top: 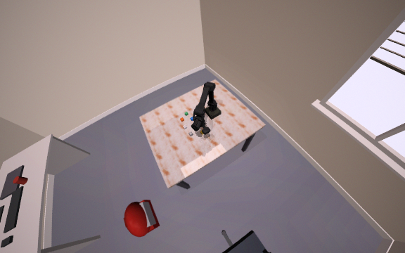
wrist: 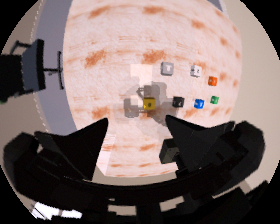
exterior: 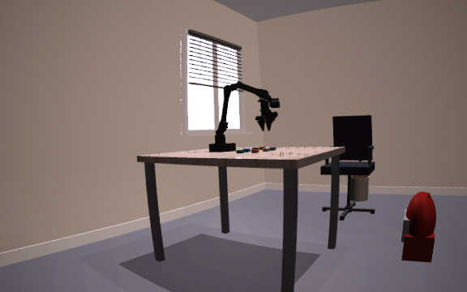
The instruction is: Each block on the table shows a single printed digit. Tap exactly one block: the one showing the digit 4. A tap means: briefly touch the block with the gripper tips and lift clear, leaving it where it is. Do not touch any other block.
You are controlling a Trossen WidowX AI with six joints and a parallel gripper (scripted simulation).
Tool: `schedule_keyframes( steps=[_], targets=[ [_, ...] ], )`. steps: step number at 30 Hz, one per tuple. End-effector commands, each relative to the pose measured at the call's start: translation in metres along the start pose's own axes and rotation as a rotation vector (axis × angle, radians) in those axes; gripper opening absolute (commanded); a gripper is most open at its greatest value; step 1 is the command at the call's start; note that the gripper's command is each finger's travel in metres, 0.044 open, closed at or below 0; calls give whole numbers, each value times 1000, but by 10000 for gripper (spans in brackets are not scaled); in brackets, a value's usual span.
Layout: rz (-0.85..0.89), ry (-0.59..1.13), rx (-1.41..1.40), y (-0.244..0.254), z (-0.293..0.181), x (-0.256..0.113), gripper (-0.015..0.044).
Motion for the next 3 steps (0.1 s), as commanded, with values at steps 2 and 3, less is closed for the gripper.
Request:
schedule_keyframes(
  steps=[2,3],
  targets=[
    [-7,4,31,1,-3,-2,400],
    [-7,4,31,1,-3,-2,400]
  ],
)
Point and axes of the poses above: the point midway between the two fingers, 35 mm back from their tips, its own x axis out along the fingers, its own y axis across the jaws, z = x × y, the point moved 3 cm from there along -x, back along the fingers, and after that the axes turned 1 degree about -x, right-handed, at the moved point
